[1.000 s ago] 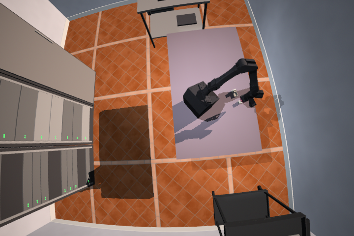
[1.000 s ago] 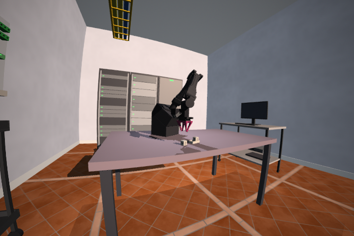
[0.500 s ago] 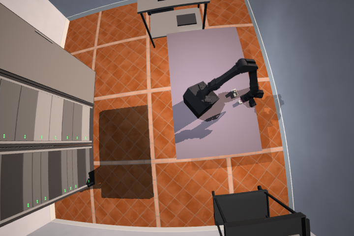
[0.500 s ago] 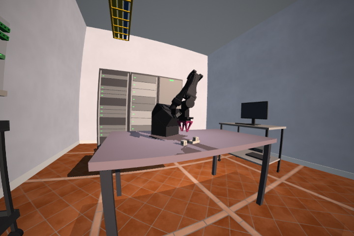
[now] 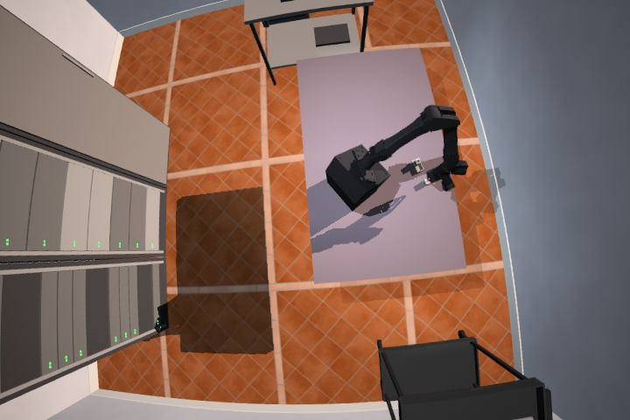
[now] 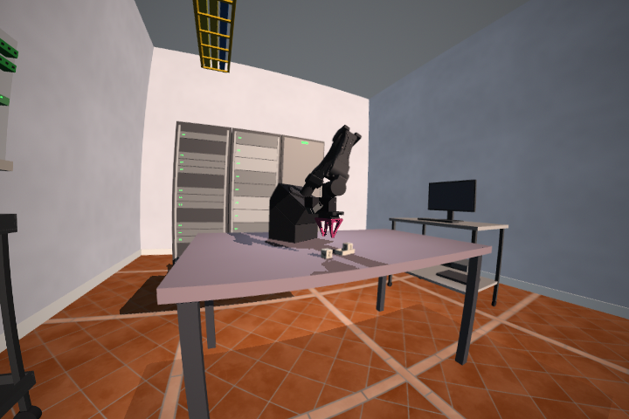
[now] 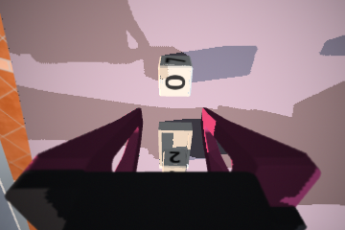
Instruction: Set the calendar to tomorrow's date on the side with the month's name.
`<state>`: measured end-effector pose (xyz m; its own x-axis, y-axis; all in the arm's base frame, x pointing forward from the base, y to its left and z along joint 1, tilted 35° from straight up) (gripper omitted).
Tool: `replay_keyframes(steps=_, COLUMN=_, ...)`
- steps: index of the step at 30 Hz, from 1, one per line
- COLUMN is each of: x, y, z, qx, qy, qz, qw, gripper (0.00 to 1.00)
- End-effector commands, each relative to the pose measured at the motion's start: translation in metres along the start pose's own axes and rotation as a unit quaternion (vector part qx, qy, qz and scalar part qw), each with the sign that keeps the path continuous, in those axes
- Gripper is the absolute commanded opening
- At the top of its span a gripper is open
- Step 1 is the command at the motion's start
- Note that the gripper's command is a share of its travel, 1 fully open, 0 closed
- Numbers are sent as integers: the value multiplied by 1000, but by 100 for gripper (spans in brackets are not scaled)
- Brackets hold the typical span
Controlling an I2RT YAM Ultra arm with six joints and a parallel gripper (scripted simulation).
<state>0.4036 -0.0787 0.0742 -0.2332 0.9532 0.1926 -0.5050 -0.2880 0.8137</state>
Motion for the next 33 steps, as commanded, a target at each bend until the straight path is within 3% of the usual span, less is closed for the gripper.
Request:
replay_keyframes(steps=1, x=-4, y=-11, z=-7, qx=8, qy=-9, qz=-5, qw=1000, gripper=47)
replay_keyframes(steps=19, x=-7, y=-31, z=6, qx=-6, qy=-2, qz=-11, qw=1000, gripper=47)
replay_keyframes(steps=33, x=-6, y=-41, z=5, qx=-4, qy=-2, qz=-9, qw=1000, gripper=47)
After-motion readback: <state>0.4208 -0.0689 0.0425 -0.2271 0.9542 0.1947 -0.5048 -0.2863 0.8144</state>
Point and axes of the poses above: the point where the finger pads meet when closed, its own y axis back along the fingers, its own z axis across the jaws, x = y × z, the point moved 4 cm from there along y, back along the fingers, and after that the axes turned 3 degrees about -y, right-handed, at the moved point
